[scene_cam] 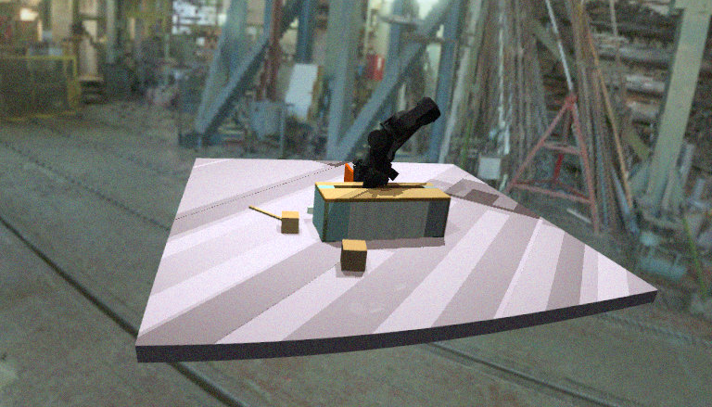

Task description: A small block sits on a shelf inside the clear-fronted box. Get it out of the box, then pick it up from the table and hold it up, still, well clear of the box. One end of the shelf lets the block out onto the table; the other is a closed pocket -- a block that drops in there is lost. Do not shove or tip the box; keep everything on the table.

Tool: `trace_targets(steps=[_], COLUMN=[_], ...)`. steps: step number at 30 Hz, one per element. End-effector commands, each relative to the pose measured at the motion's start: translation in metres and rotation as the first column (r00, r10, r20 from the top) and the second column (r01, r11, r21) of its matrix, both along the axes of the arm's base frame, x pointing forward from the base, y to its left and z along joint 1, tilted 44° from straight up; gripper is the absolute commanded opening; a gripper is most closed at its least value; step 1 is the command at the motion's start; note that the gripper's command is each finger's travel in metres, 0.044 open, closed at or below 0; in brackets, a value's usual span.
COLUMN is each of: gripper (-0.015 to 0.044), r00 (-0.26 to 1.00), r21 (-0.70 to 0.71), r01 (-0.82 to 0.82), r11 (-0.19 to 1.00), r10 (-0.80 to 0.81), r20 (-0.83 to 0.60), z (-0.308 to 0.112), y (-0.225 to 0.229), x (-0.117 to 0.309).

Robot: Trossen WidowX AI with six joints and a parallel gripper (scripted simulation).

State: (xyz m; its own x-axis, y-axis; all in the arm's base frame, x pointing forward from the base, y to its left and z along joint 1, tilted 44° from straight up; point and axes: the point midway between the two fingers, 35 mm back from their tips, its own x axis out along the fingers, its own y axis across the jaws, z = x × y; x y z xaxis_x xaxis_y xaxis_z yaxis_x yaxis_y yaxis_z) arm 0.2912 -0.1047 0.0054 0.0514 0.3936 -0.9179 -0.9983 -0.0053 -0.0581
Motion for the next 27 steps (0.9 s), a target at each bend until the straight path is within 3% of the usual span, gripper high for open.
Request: trace_targets(steps=[1, 27], gripper=[0.0400, 0.0400], r00=[1.000, 1.000], r21=[-0.003, -0.005], r01=[-0.004, -0.004], r11=[1.000, 1.000], r10=[0.004, 0.004], r20=[0.000, 0.000], z=[-0.004, -0.022], y=[-0.004, -0.023], x=[0.001, 0.002])
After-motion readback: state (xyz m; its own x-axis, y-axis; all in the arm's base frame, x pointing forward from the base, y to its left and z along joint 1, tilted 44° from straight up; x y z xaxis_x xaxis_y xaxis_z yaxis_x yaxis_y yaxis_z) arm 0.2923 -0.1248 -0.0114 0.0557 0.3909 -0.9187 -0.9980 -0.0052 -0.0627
